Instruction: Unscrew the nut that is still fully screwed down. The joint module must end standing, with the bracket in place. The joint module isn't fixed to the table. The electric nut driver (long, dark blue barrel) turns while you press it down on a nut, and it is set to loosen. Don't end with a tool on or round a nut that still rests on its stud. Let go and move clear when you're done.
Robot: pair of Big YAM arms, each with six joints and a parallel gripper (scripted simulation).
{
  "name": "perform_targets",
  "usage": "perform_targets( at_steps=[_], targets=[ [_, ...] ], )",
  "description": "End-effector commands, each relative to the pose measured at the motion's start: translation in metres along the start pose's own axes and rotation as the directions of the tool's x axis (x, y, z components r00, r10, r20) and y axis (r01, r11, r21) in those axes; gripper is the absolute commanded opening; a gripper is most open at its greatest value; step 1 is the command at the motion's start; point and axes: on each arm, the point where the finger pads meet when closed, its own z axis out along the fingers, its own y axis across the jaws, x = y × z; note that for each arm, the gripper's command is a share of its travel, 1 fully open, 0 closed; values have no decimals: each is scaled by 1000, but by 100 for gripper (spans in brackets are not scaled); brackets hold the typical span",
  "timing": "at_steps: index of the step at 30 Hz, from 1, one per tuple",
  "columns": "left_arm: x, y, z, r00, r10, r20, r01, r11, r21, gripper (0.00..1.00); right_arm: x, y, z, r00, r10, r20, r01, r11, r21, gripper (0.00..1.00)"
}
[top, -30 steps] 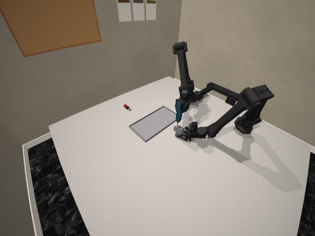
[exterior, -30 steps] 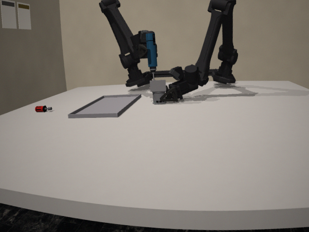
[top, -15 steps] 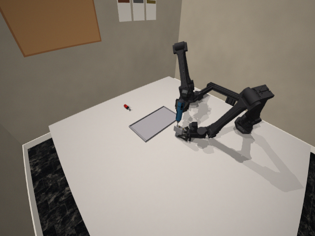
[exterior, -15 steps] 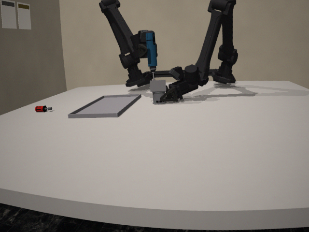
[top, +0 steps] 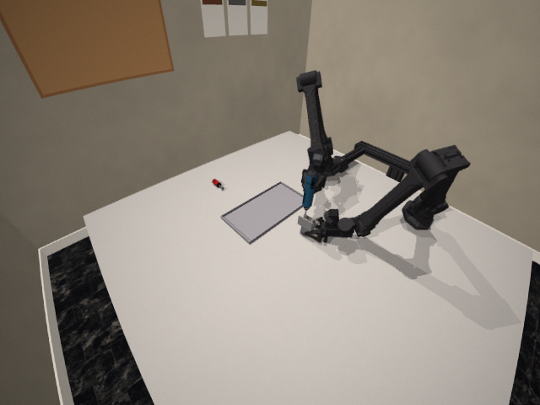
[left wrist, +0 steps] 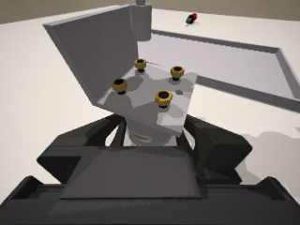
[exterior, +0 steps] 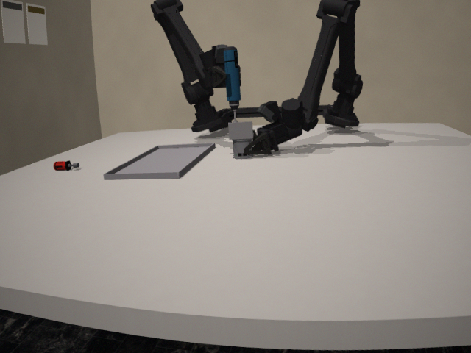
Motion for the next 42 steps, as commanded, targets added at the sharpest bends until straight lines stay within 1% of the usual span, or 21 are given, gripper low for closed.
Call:
perform_targets(
  at_steps=[1, 4, 6, 9, 10, 21, 23, 26, 27, 38, 39, 42],
  targets=[
    [-7, 4, 4, 1000, 9, 17, -9, 1000, -5, 59, -47, -1, 20, 996, -1, 94, 0, 1000, 9, 42],
    [-7, 4, 4, 1000, 9, 17, -9, 1000, -5, 59, -50, 1, 20, 996, 0, 92, -1, 1000, 9, 42],
    [-7, 4, 4, 1000, 9, 17, -9, 1000, -5, 59, -57, 0, 20, 993, 3, 119, -4, 1000, 13, 42],
    [-7, 4, 4, 1000, 9, 17, -9, 1000, -5, 59, -56, -2, 20, 993, 2, 118, -4, 1000, 18, 42],
    [-7, 4, 4, 1000, 9, 17, -9, 1000, -5, 59, -52, 2, 21, 996, 1, 92, -1, 1000, 8, 42],
    [-7, 4, 4, 1000, 9, 17, -9, 1000, -5, 59, -65, 8, 23, 996, 6, 84, -7, 1000, 7, 42],
    [-7, 4, 4, 1000, 9, 17, -9, 1000, -5, 59, -72, 7, 23, 994, 10, 113, -12, 1000, 13, 42],
    [-7, 4, 4, 1000, 9, 17, -9, 1000, -5, 59, -72, 5, 23, 994, 10, 112, -11, 1000, 17, 42],
    [-7, 4, 4, 1000, 9, 17, -9, 1000, -5, 59, -66, 9, 24, 996, 7, 84, -7, 1000, 7, 42],
    [-7, 4, 4, 1000, 9, 17, -9, 1000, -5, 59, -80, 16, 26, 997, 15, 76, -15, 1000, 6, 42],
    [-7, 4, 4, 1000, 9, 17, -9, 1000, -5, 59, -86, 14, 26, 995, 19, 101, -20, 1000, 11, 42],
    [-7, 4, 4, 1000, 9, 17, -9, 1000, -5, 59, -86, 12, 26, 994, 19, 104, -21, 1000, 15, 42]
  ],
)
